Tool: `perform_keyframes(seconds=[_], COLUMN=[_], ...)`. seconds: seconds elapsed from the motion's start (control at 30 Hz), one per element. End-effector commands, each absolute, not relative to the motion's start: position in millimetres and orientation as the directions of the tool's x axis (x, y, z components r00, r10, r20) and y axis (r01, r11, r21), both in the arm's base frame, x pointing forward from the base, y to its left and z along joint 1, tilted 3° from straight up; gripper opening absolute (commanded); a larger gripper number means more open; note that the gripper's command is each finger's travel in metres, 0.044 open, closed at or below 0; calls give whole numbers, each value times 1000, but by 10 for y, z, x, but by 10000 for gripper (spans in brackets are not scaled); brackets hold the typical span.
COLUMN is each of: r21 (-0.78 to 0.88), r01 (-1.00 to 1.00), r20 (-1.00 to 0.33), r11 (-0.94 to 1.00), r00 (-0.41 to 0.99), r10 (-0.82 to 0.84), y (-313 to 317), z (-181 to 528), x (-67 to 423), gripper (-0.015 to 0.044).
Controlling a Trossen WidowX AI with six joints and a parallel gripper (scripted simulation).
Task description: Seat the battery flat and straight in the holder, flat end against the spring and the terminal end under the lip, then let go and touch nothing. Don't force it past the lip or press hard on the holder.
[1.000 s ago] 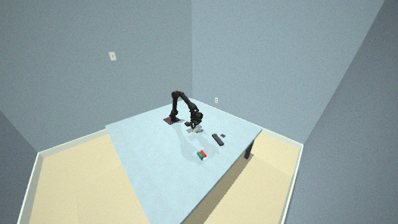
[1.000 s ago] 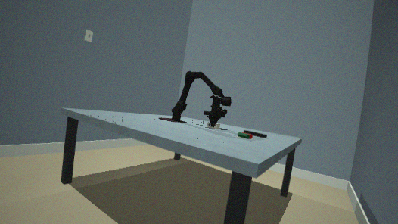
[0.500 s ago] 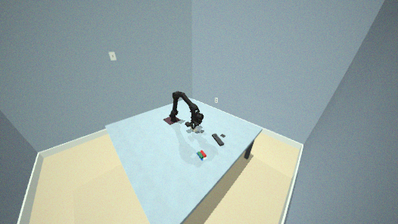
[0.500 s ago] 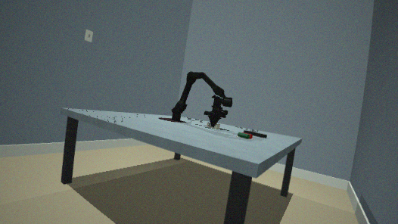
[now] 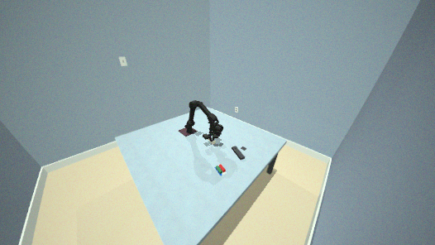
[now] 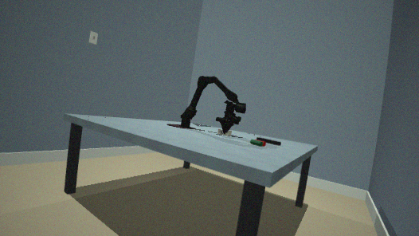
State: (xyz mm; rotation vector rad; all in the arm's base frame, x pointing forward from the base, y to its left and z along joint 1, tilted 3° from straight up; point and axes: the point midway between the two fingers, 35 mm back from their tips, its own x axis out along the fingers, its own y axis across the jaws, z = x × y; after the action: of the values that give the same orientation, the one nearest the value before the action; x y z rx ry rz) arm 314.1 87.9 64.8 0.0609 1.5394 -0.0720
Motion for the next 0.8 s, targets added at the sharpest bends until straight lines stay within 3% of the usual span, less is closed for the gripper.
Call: perform_keyframes(seconds=[0.0, 0.3, 0.43, 0.77], r21=[-5, -7, -7, -8], r01=[82, 82, 82, 85], r20=[-1000, -1000, -1000, -1000], r11=[997, 997, 997, 996], r00=[23, 21, 21, 22], r10=[-7, -8, -8, -10], y=[885, 885, 885, 880], z=[642, 642, 642, 791], x=[3158, 3158, 3158, 3140], gripper=[83, 83, 185, 185])
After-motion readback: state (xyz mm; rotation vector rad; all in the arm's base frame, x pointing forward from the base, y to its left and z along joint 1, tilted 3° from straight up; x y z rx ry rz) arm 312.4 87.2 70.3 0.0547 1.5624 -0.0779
